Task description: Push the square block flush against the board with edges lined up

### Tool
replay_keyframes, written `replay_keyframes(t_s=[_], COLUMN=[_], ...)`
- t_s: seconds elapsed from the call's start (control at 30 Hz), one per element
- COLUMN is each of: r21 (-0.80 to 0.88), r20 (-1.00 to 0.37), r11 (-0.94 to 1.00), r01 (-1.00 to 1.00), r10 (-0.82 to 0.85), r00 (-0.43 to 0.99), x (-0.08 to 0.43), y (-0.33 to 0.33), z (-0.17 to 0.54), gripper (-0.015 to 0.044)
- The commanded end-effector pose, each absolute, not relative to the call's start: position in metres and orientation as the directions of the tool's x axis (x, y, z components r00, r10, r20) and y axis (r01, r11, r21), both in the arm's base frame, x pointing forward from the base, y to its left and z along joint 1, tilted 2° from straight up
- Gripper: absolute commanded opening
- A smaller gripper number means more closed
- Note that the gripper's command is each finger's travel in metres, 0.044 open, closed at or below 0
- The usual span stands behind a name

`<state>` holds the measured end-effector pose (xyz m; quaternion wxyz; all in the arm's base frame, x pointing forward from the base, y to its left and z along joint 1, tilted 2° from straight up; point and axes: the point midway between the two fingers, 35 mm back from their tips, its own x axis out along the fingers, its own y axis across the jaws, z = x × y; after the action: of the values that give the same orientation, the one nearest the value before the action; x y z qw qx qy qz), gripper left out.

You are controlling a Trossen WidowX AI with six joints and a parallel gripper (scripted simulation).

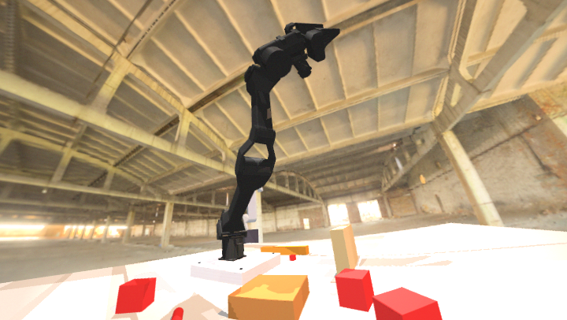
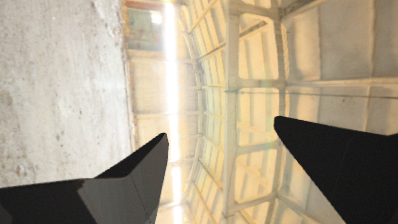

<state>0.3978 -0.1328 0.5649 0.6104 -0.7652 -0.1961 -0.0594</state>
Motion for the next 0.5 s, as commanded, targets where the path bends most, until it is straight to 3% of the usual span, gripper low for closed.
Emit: replay_keyframes(t_s=[0.0, 0.47], r21=[-0.911, -0.760], r20=[0.330, 0.505], r11=[-0.178, -0.404], r01=[0.373, 0.510], r10=[0.228, 0.127], r00=[0.916, 0.854], x=[0.398, 0.330], y=[-0.133, -0.149], z=[0.565, 0.623], gripper=[0.0374, 0.0006])
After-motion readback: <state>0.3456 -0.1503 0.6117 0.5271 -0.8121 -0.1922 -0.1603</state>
